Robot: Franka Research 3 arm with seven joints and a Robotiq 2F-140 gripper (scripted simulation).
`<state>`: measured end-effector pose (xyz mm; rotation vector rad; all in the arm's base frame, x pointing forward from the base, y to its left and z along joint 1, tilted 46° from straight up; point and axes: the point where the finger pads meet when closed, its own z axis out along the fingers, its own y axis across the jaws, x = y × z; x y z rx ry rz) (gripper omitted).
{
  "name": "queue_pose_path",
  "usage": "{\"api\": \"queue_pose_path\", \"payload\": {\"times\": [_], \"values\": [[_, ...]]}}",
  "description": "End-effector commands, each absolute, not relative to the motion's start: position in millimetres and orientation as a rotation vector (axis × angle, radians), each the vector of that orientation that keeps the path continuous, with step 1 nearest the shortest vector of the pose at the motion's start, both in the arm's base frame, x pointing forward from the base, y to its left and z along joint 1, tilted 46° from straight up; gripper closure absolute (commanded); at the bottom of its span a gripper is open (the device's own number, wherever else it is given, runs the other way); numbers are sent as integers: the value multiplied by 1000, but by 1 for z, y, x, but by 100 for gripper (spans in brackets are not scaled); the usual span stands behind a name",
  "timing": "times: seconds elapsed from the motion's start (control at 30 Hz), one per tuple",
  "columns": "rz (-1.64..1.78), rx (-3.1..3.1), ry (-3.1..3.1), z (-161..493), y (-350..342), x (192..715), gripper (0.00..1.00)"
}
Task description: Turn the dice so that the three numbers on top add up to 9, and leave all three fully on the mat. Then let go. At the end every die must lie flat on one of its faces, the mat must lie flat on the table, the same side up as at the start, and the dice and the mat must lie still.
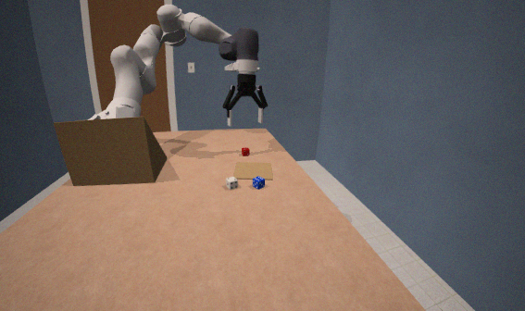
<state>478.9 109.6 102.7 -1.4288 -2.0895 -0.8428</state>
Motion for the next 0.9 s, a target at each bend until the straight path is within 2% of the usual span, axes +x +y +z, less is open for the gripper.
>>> {"api": "queue_pose_path", "payload": {"times": [0.0,0.87], "values": [[-914,-1272,-2229,101,109,479,0],[-1053,-827,-2535,100,112,479,0]]}}
